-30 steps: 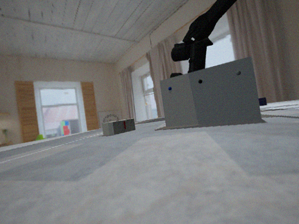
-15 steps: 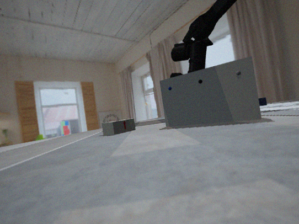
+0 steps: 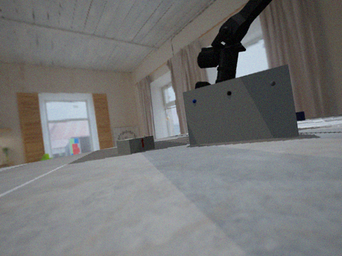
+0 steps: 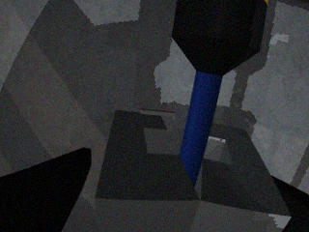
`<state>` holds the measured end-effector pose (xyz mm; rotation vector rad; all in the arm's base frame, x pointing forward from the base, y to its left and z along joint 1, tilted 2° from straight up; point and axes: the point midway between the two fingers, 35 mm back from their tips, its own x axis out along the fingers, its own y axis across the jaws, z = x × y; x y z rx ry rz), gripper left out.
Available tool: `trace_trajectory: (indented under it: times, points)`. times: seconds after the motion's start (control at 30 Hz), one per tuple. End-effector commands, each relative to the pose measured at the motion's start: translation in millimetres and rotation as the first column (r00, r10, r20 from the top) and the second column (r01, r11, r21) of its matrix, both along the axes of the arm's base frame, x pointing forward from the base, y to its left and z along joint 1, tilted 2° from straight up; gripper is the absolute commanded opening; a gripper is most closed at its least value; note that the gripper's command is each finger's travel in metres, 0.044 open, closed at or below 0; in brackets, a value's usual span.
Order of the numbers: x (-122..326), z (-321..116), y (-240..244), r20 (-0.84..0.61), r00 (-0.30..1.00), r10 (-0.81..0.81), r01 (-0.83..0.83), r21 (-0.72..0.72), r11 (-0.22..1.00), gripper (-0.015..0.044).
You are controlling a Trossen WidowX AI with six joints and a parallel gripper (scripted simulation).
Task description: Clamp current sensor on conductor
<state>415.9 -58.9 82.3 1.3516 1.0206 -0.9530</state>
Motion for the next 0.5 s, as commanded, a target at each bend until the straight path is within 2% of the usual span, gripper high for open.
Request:
trace_trajectory:
  times: [0.0, 0.47]
  points:
    - [-7, 15, -4, 0.111, 0.994, -0.015, 0.016, -0.005, 1.0, 0.044]
    - [-2, 5, -5, 0.142, 0.99, -0.018, 0.019, -0.007, 1.0, 0.044]
